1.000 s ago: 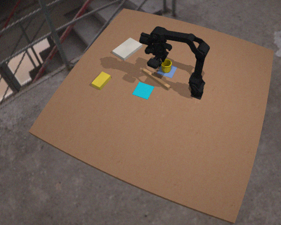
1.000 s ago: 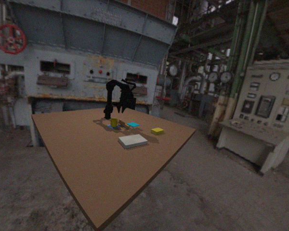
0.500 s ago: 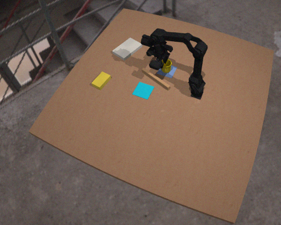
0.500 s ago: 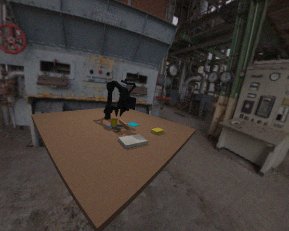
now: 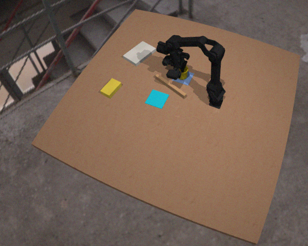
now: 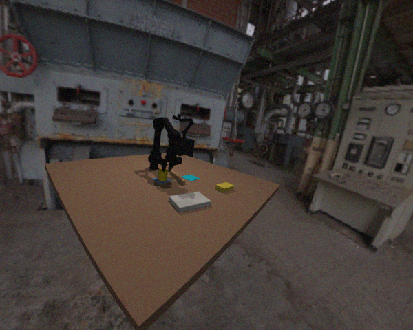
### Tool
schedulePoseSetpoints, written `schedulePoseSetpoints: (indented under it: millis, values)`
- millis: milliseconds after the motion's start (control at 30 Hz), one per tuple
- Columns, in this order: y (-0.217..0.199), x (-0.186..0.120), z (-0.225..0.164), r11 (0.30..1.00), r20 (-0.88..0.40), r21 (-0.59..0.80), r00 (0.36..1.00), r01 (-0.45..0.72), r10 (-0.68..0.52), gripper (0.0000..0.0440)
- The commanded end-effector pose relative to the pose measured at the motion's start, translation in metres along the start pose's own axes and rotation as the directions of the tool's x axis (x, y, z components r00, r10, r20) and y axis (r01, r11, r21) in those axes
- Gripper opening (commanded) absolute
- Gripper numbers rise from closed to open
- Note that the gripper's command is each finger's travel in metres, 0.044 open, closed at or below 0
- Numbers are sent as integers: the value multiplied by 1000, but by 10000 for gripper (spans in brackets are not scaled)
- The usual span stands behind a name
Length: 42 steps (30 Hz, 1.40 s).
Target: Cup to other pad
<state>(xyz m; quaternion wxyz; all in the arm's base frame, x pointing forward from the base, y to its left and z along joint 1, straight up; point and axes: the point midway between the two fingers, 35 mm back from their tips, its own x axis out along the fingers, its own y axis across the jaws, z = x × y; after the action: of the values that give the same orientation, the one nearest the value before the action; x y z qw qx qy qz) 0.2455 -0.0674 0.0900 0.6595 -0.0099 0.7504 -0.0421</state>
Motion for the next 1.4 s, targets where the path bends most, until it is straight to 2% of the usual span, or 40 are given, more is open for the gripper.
schedulePoseSetpoints:
  millis: [0, 167, 433, 767, 1367]
  values:
    - [-2, 11, -1, 1000, -16, -28, 1000, -3, 2, 202]
    - [-2, 25, -1, 996, -25, -92, 1000, -15, 13, 199]
    - [-4, 36, -2, 978, -37, -208, 999, -15, 8, 6]
    - [-6, 15, 6, 954, 10, -298, 1000, -7, 10, 0]
    - [14, -34, 28, 929, 107, -370, 994, 25, 17, 1]
